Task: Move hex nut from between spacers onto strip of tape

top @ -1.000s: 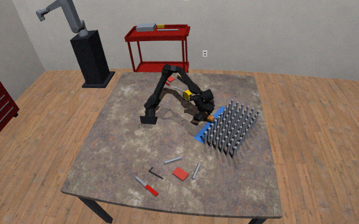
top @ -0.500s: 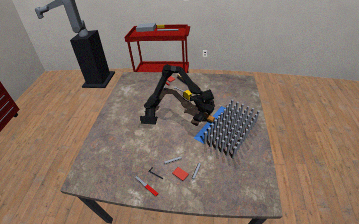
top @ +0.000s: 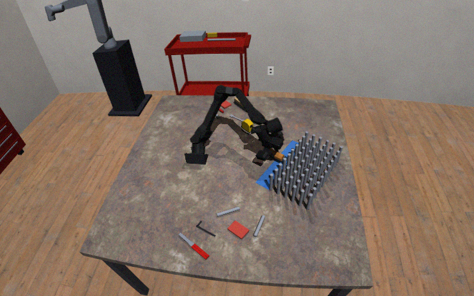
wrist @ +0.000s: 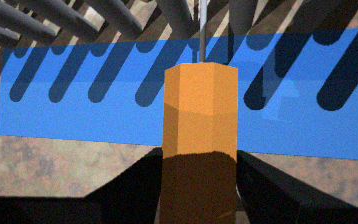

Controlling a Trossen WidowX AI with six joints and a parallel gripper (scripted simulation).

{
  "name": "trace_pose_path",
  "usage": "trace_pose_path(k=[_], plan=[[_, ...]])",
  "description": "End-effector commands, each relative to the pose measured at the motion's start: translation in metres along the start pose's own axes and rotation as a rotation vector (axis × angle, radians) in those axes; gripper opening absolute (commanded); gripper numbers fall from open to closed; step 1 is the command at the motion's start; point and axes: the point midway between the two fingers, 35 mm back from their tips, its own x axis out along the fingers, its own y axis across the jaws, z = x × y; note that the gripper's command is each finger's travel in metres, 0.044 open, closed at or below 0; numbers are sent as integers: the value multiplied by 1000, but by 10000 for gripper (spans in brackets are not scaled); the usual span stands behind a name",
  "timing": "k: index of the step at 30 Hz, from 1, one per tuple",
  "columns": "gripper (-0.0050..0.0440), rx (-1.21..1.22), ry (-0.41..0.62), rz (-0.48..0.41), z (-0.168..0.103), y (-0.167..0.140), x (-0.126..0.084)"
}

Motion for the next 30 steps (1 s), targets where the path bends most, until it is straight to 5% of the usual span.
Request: trace_pose_path(k=[1, 30], plan=[[-50, 10, -15, -2, 2, -3, -2], [-50, -7, -20, 9, 1, 2, 5]])
